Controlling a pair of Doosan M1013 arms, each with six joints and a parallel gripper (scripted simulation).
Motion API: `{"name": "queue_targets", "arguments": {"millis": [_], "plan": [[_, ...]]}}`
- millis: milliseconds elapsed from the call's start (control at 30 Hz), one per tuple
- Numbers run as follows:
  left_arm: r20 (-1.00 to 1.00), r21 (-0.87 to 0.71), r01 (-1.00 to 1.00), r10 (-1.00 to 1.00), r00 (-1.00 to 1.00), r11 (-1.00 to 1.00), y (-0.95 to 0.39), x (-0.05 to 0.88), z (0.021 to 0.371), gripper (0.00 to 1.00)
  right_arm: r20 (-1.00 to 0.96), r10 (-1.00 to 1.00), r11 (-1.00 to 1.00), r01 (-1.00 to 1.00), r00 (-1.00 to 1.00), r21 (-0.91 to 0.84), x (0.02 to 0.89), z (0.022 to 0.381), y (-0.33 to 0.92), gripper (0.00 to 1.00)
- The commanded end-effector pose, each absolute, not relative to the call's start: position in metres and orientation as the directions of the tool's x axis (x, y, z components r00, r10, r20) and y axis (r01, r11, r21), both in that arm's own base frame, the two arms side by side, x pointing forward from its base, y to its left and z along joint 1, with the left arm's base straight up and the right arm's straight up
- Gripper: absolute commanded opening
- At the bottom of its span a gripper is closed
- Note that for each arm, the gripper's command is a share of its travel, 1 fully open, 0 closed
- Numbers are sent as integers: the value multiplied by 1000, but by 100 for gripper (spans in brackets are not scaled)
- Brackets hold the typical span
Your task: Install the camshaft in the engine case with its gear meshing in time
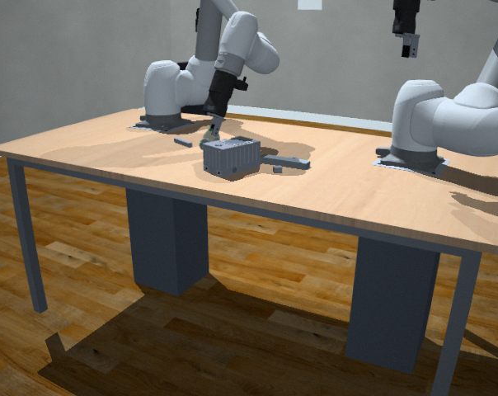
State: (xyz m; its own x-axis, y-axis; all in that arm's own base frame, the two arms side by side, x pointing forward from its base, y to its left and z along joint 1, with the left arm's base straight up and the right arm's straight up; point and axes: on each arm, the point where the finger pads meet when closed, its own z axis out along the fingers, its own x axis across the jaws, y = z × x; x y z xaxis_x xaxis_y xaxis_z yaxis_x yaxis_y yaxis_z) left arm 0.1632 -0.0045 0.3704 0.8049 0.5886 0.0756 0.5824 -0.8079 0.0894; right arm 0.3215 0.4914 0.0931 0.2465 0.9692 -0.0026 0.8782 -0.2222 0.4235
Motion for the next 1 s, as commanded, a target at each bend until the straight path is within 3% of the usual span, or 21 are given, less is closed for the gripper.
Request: {"name": "queue_targets", "arguments": {"millis": [0, 967], "plan": [[76, 89, 582, 589, 805, -808, -5, 163, 371, 100, 0, 965, -237, 876, 261, 419, 318, 95, 495, 29], [76, 89, 582, 589, 805, -808, -5, 163, 371, 100, -1, 958, -258, 871, 285, 419, 316, 95, 493, 29]]}}
